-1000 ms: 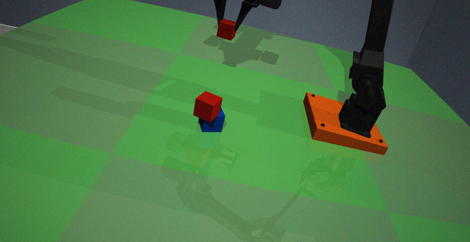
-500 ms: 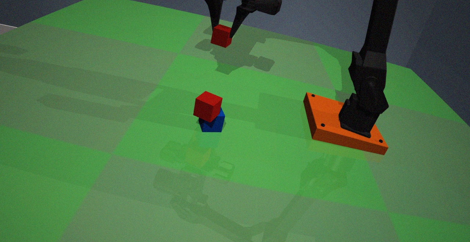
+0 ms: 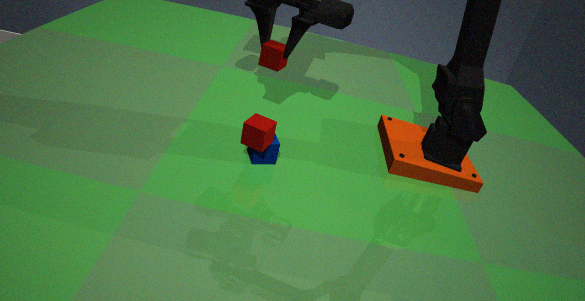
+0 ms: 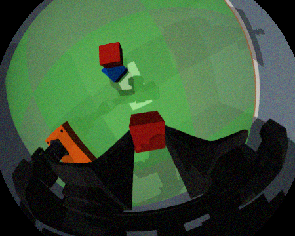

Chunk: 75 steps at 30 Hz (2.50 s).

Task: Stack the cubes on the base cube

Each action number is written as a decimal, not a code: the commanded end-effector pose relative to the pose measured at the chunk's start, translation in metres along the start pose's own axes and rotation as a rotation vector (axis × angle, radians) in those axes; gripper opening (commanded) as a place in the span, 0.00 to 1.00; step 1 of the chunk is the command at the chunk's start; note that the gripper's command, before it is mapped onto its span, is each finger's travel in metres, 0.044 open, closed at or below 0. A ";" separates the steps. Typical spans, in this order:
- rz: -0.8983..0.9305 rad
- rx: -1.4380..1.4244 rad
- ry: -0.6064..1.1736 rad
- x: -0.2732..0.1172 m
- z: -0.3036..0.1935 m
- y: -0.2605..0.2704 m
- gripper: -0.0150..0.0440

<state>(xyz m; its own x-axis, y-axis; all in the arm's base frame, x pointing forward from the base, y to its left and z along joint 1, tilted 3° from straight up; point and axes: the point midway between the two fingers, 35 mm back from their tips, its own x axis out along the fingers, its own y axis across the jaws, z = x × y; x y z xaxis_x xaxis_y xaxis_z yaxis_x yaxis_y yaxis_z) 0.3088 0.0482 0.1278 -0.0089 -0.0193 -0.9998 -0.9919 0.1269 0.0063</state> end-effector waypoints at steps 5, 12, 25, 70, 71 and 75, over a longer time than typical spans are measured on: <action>0.008 0.034 -0.003 0.003 0.021 0.012 0.43; 0.010 0.063 -0.004 0.005 0.040 0.023 0.43; 0.012 0.111 -0.005 0.007 0.068 0.045 0.43; 0.013 0.111 -0.005 0.067 0.068 0.045 0.43; 0.013 0.111 -0.005 0.067 0.068 0.045 0.43; 0.013 0.111 -0.005 0.067 0.068 0.045 0.43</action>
<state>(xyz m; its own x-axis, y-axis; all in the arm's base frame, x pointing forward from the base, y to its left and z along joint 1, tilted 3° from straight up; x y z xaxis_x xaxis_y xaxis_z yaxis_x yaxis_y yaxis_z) 0.2728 0.1204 0.0615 -0.0164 -0.0140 -0.9998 -0.9728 0.2312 0.0127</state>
